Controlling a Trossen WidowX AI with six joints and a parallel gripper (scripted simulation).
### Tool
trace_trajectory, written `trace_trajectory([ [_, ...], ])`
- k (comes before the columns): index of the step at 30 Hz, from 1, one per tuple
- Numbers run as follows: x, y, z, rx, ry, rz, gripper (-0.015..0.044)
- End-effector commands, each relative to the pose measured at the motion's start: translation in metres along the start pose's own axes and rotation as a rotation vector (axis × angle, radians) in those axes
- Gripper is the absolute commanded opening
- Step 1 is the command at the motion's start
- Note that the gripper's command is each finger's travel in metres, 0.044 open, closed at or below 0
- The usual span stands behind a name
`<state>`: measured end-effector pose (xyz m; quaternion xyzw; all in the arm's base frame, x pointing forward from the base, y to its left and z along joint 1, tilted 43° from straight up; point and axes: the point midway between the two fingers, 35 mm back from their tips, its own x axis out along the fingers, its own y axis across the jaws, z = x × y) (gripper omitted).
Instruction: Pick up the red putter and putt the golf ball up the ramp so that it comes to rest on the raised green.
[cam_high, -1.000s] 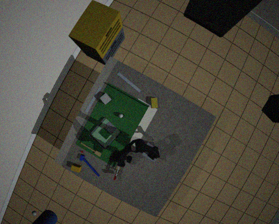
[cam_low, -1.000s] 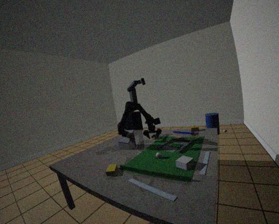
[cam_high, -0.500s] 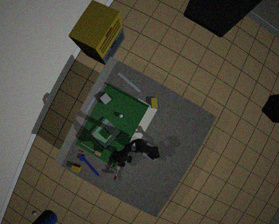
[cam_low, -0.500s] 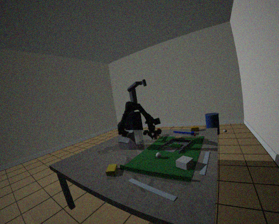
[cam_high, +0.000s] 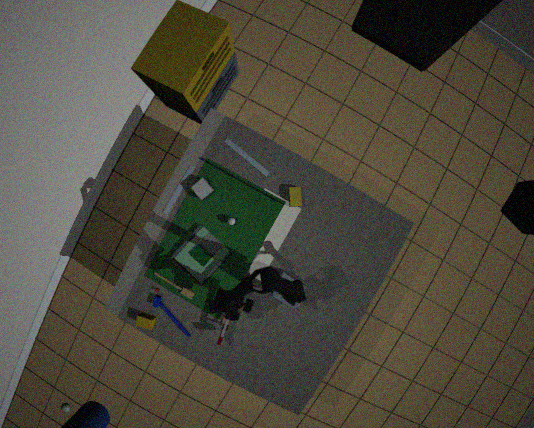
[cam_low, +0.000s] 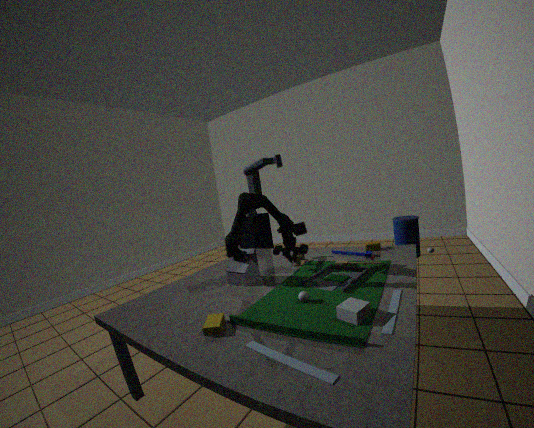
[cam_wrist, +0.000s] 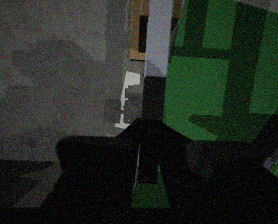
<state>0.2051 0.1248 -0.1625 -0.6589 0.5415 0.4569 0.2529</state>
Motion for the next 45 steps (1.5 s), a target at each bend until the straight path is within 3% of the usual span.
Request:
trace_trajectory([
  [1,-0.033,-0.006,0.013,0.0,-0.028,-0.018,0.0],
  [7,-0.079,-0.001,0.023,-0.001,-0.029,-0.015,0.0],
  [15,-0.081,-0.004,0.01,0.055,-0.021,-0.023,0.0],
  [31,-0.123,-0.022,-0.093,0.634,0.0,-0.078,0.0],
  [45,-0.15,-0.007,-0.188,1.164,0.039,-0.144,0.0],
])
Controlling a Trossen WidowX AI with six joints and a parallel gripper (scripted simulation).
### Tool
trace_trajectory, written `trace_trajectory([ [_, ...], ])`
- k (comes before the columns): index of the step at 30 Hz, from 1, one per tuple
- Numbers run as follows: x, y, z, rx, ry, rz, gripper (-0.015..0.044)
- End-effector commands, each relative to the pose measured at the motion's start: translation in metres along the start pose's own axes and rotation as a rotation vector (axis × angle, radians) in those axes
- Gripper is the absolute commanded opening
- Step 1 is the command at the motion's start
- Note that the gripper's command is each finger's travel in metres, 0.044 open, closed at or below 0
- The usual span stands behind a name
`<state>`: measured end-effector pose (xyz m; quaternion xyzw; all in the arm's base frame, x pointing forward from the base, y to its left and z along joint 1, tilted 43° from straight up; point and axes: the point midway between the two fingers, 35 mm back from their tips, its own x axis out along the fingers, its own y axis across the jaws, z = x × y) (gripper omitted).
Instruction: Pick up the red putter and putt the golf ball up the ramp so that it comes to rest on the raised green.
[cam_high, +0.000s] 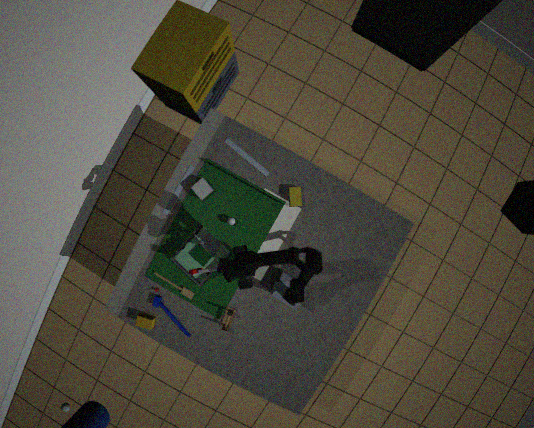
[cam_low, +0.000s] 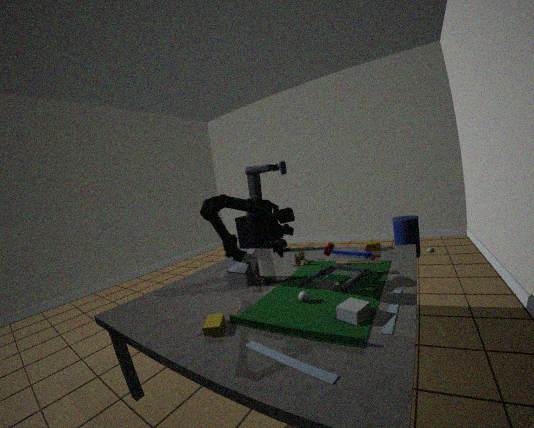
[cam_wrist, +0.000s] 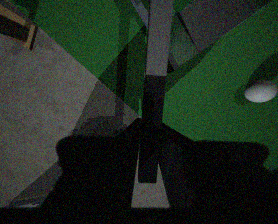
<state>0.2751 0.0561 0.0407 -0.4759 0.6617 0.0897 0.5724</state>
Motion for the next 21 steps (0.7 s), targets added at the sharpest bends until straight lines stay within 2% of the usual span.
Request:
trace_trajectory([
  [1,-0.005,-0.016,-0.018,0.127,0.004,-0.024,0.0],
  [21,-0.029,-0.083,-0.137,0.874,0.076,-0.168,0.0],
])
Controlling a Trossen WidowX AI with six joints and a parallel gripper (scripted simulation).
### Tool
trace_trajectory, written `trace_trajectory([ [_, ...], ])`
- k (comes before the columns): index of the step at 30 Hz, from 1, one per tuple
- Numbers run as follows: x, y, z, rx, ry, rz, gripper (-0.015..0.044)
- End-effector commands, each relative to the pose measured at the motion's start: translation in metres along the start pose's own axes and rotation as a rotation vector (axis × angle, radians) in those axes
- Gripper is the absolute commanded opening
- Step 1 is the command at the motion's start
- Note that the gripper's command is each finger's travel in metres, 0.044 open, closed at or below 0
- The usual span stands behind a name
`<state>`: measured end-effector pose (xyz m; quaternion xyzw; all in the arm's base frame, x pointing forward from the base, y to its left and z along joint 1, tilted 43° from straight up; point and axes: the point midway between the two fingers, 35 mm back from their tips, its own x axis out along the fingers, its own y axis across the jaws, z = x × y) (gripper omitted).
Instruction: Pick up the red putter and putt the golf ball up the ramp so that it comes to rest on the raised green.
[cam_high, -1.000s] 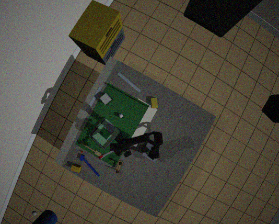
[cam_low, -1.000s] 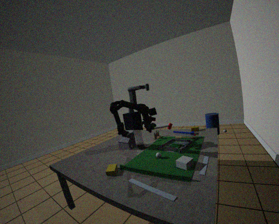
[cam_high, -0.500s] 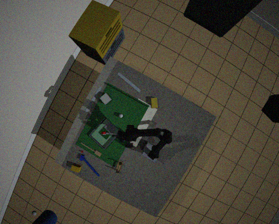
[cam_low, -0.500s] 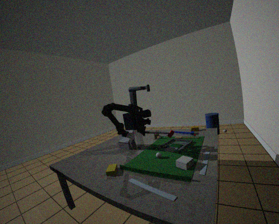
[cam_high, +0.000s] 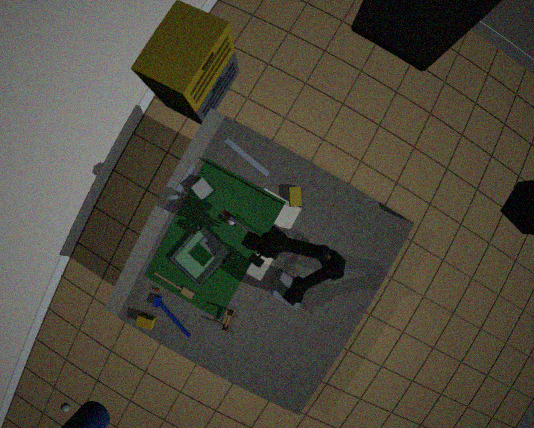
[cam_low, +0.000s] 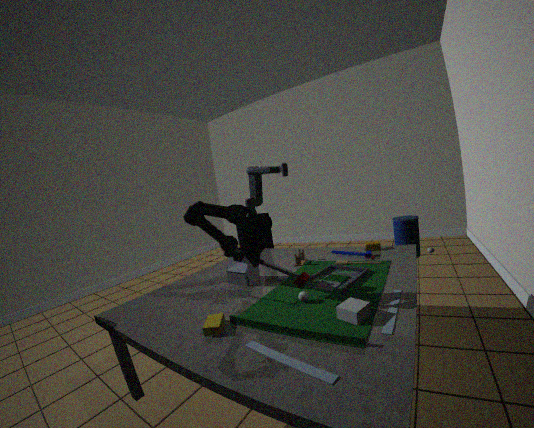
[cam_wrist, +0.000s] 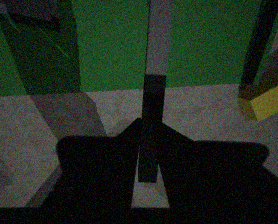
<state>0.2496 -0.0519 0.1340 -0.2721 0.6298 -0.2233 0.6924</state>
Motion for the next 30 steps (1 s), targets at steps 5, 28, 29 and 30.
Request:
trace_trajectory([
  [5,-0.001,-0.02,-0.012,0.125,0.01,-0.028,0.0],
  [28,0.051,-0.022,-0.013,0.125,0.009,-0.03,0.0],
  [29,0.053,-0.022,-0.013,0.125,0.009,-0.03,0.0],
  [30,0.054,-0.022,-0.013,0.125,0.009,-0.03,0.0],
])
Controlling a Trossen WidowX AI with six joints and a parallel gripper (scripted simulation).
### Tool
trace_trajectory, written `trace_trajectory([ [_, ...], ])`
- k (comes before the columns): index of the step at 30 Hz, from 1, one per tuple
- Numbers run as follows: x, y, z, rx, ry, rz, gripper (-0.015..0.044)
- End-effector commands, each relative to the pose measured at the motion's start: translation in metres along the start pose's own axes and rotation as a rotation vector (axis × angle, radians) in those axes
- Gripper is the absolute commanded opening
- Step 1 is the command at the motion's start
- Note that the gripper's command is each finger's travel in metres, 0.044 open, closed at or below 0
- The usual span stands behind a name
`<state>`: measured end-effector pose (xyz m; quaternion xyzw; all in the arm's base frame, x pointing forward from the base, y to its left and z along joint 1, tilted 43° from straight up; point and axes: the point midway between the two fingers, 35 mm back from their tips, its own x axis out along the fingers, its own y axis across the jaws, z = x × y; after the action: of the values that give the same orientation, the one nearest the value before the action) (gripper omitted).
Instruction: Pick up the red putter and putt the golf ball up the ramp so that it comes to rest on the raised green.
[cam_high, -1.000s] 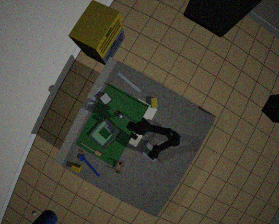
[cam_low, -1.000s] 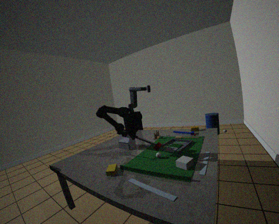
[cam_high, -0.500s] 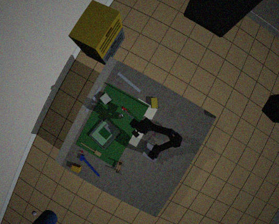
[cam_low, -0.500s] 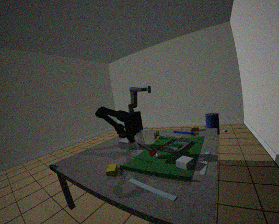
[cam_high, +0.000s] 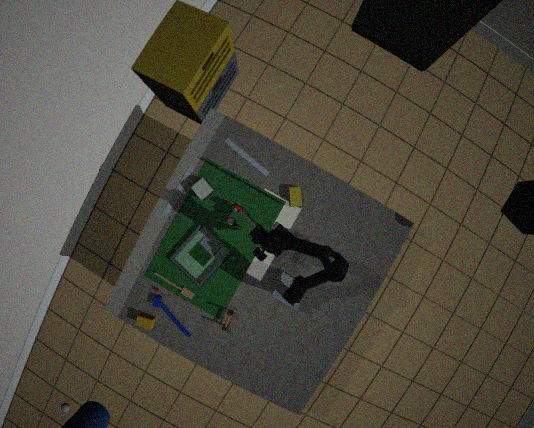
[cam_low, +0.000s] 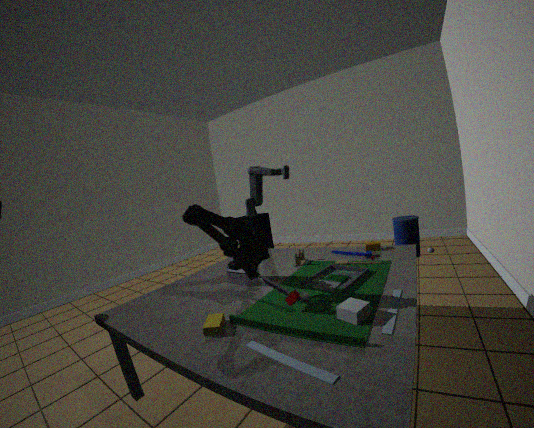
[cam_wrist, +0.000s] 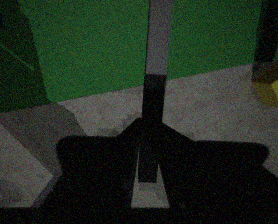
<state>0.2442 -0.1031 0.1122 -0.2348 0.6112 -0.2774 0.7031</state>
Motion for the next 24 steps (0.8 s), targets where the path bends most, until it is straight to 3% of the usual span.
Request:
trace_trajectory([
  [1,0.007,0.002,-0.001,-0.009,0.002,0.003,0.0],
  [24,0.017,-0.01,-0.001,-0.003,0.002,0.0,0.0],
])
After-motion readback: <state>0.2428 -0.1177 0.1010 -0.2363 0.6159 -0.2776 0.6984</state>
